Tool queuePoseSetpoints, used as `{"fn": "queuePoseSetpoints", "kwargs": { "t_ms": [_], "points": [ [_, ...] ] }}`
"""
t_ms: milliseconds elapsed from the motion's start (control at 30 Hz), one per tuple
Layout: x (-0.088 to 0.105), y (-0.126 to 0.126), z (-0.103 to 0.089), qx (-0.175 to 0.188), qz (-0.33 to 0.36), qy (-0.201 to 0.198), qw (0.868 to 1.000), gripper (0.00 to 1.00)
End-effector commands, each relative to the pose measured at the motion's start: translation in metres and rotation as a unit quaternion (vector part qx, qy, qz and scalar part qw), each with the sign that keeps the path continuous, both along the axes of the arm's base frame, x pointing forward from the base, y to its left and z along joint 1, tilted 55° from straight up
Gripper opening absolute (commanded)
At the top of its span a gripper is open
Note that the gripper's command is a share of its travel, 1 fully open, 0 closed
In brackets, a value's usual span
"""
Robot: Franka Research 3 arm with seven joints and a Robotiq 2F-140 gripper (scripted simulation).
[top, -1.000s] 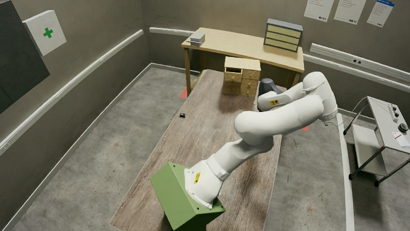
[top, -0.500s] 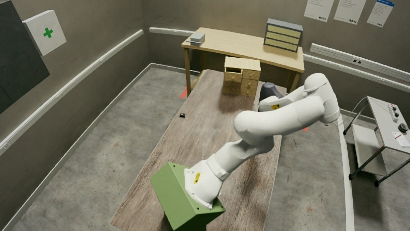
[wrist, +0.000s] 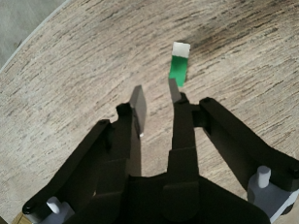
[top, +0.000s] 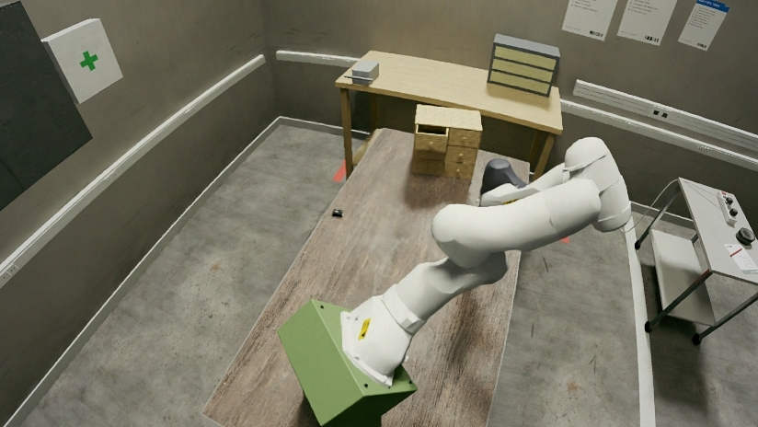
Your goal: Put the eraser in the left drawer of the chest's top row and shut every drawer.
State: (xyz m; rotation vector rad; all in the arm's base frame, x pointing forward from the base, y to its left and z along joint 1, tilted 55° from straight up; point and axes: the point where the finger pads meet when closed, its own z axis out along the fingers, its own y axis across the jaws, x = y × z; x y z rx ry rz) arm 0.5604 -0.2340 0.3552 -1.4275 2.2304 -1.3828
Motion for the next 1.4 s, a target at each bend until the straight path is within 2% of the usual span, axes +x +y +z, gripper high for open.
{"fn": "queuePoseSetpoints", "kwargs": {
  "t_ms": [0,700,1367],
  "points": [
    [-0.002,-0.002,-0.002,0.028,-0.025,-0.039,0.999,0.28],
    [-0.015,-0.011,-0.017,0.077,-0.060,-0.081,0.992,0.28],
    [-0.021,-0.014,-0.025,0.102,-0.078,-0.101,0.987,0.28]
  ]
}}
